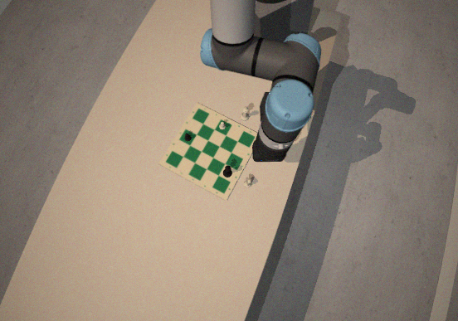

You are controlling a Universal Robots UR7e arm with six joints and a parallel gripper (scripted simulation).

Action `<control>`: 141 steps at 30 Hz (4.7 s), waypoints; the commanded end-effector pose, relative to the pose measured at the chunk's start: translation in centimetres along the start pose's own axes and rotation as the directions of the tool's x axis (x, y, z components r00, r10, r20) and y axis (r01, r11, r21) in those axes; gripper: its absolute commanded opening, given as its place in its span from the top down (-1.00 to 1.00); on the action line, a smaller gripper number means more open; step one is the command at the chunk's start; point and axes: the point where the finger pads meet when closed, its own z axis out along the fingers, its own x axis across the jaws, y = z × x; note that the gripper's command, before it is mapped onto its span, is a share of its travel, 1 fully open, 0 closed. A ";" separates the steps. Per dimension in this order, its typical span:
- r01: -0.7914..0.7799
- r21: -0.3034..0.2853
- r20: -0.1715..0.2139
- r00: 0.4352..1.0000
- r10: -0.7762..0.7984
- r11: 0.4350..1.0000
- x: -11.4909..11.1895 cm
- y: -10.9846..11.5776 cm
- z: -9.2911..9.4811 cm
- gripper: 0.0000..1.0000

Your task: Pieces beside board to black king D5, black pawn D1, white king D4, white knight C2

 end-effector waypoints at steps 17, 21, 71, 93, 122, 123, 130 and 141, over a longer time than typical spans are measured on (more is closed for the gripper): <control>-0.040 0.004 -0.002 0.999 0.040 0.999 -1.8 0.2 -0.9 1.00; -0.117 0.005 -0.003 0.993 0.117 0.993 -5.2 0.2 -1.0 1.00; -0.486 0.005 0.003 0.874 0.486 0.874 -22.7 -3.9 0.6 1.00; -0.485 0.005 0.003 0.874 0.485 0.874 -22.6 -3.9 8.1 1.00; -0.485 0.007 0.002 0.874 0.485 0.874 -22.5 -4.0 8.2 1.00; -0.485 0.007 0.002 0.874 0.485 0.874 -22.5 -4.0 8.2 1.00; -0.485 0.007 0.002 0.874 0.485 0.874 -22.5 -4.0 8.2 1.00; -0.485 0.007 0.002 0.874 0.485 0.874 -22.5 -4.0 8.3 1.00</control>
